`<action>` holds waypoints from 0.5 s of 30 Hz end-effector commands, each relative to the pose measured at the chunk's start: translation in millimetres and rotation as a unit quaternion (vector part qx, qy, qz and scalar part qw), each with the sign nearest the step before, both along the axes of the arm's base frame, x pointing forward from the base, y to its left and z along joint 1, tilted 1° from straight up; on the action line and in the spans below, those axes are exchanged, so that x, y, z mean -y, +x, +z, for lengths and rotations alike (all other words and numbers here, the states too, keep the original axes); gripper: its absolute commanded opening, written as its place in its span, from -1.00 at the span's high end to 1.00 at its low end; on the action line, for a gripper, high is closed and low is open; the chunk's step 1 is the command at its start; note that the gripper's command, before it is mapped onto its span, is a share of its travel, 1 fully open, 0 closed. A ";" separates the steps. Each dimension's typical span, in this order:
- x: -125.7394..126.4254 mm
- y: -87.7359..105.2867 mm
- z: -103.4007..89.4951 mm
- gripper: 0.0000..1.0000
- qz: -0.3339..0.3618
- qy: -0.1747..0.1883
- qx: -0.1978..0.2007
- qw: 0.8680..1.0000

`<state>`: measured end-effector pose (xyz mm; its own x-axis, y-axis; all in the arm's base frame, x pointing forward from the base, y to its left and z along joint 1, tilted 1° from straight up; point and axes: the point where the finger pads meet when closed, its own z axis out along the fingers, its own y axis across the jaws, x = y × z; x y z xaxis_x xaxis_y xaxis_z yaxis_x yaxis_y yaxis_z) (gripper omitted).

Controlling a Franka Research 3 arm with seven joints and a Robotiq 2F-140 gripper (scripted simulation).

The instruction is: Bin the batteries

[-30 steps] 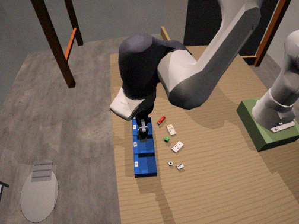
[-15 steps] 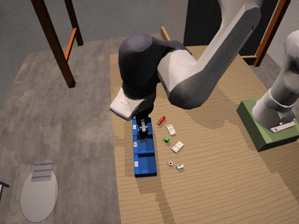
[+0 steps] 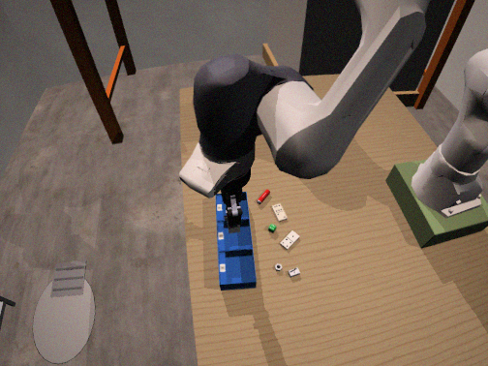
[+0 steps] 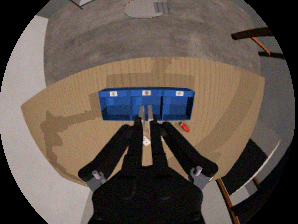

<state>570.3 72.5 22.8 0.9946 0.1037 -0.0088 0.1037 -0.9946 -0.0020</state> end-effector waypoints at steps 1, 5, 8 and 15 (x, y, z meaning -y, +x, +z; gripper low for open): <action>-5.7 -2.1 -0.3 0.89 0.002 0.001 -0.002 1.000; -15.7 -2.5 -0.3 0.89 0.002 0.001 -0.002 1.000; -30.7 -3.0 -0.2 0.89 0.002 0.001 -0.002 1.000; -65.7 -4.1 -0.1 0.89 0.002 0.001 -0.002 1.000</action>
